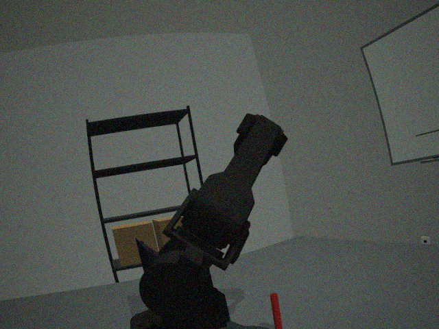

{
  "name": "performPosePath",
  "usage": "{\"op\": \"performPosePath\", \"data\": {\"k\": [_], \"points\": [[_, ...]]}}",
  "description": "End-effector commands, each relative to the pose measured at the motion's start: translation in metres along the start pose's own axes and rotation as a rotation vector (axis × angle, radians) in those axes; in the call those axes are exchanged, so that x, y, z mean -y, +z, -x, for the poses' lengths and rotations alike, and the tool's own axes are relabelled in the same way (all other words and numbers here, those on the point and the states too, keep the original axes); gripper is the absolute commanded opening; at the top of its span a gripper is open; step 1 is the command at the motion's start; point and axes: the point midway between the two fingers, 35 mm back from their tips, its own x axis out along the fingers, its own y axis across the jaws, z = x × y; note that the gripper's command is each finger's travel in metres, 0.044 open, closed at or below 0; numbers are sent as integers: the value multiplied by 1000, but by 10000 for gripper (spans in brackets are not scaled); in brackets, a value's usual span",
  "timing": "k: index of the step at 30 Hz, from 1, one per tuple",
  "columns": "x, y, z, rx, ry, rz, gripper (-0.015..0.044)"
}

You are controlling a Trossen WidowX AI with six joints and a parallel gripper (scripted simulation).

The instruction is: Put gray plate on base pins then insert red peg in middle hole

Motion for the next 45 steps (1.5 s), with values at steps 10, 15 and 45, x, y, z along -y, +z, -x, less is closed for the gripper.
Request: {"op": "performPosePath", "data": {"k": [10,15,45], "points": [[0,0,-5,0,0,0,0],[0,0,-5,0,0,0,131],[-2,3,115,2,5,-7,440]]}}
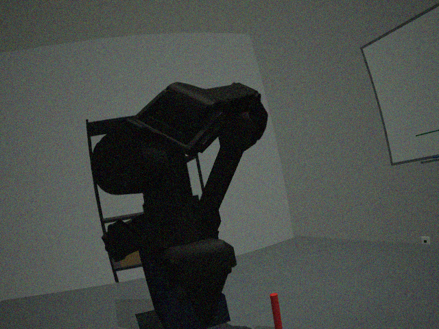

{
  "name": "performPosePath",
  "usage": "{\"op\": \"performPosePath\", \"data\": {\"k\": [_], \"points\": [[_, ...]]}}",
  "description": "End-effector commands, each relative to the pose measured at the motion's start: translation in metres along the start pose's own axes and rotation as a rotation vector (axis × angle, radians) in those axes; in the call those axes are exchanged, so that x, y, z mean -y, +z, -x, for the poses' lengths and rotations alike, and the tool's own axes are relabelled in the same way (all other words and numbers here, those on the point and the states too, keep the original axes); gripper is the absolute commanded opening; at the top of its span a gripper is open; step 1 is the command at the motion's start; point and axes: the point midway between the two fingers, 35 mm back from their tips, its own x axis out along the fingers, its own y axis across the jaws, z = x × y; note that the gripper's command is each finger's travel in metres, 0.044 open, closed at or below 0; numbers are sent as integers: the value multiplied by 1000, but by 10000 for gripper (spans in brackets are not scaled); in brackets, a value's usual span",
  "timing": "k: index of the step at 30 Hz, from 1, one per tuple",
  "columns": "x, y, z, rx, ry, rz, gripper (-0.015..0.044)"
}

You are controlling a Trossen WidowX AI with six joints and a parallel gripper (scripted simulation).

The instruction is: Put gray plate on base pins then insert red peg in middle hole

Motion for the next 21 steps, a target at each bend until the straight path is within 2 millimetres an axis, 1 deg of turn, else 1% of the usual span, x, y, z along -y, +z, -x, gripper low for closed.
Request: {"op": "performPosePath", "data": {"k": [1,2,3,7,11,15,18,19,21], "points": [[3,-2,-2,-7,-23,4,440],[3,-4,-2,-7,-23,8,440],[5,-11,0,-6,-23,22,440],[22,-61,7,-5,-24,128,440],[47,-109,10,-8,-24,240,440],[80,-149,8,-13,-25,352,440],[106,-172,5,-19,-25,431,440],[111,-176,4,-20,-25,445,440],[113,-177,4,-20,-25,450,440]]}}
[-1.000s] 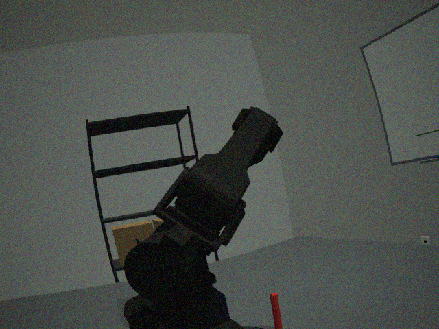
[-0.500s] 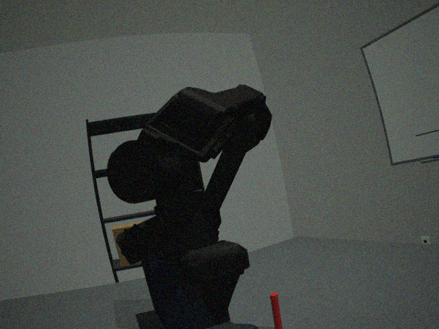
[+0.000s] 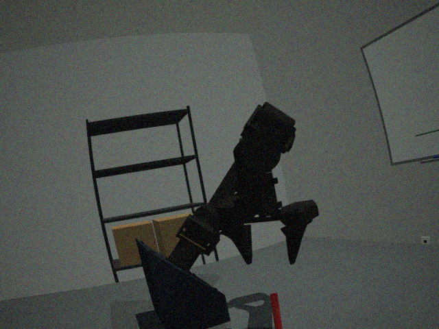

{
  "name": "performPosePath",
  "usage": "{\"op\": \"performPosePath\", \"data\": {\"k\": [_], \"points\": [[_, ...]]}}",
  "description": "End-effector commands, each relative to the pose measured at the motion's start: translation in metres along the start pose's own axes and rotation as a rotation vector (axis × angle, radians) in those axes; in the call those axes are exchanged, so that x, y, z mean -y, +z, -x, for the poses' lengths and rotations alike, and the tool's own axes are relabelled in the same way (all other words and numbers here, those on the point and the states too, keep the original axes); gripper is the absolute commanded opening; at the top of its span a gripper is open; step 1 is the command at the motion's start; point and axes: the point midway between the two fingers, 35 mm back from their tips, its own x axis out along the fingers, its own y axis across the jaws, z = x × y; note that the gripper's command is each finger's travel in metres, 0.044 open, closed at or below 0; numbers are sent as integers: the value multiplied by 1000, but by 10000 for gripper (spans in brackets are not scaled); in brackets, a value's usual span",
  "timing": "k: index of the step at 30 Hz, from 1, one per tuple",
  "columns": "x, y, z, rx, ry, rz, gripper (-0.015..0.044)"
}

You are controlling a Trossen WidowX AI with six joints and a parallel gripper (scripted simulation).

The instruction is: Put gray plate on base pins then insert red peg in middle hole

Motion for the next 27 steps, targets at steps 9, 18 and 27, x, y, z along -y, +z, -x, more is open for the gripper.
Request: {"op": "performPosePath", "data": {"k": [9,18,27], "points": [[5,-8,-35,-3,6,26,440],[6,-7,-55,-3,5,26,440],[6,-6,-69,-1,5,26,440]]}}
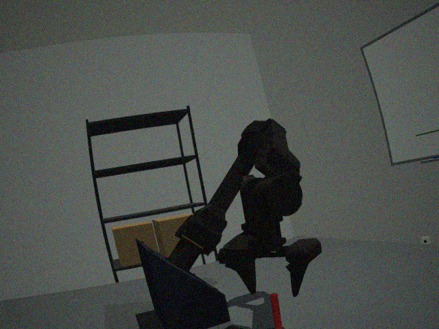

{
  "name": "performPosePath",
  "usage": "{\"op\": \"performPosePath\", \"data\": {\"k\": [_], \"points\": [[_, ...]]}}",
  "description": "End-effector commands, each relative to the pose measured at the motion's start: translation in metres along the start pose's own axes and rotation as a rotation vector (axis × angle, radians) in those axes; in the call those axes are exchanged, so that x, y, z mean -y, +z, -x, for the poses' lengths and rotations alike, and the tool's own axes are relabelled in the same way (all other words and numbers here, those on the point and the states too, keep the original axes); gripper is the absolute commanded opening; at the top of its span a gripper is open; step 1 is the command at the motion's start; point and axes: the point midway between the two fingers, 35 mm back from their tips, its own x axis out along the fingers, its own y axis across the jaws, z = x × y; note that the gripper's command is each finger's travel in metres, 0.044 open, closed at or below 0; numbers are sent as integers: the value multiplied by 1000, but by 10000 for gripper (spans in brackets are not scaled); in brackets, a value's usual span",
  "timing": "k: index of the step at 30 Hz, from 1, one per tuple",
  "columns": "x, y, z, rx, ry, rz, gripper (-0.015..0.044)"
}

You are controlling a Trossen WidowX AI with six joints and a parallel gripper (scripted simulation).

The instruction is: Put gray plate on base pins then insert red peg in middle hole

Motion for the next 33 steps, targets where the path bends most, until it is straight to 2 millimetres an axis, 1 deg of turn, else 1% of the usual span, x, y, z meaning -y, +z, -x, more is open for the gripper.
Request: {"op": "performPosePath", "data": {"k": [1,21,24,33], "points": [[0,0,-6,-2,3,-6,440],[1,-2,-37,-6,5,-6,440],[1,-2,-39,-7,5,-6,440],[1,-2,-39,-7,5,-6,204]]}}
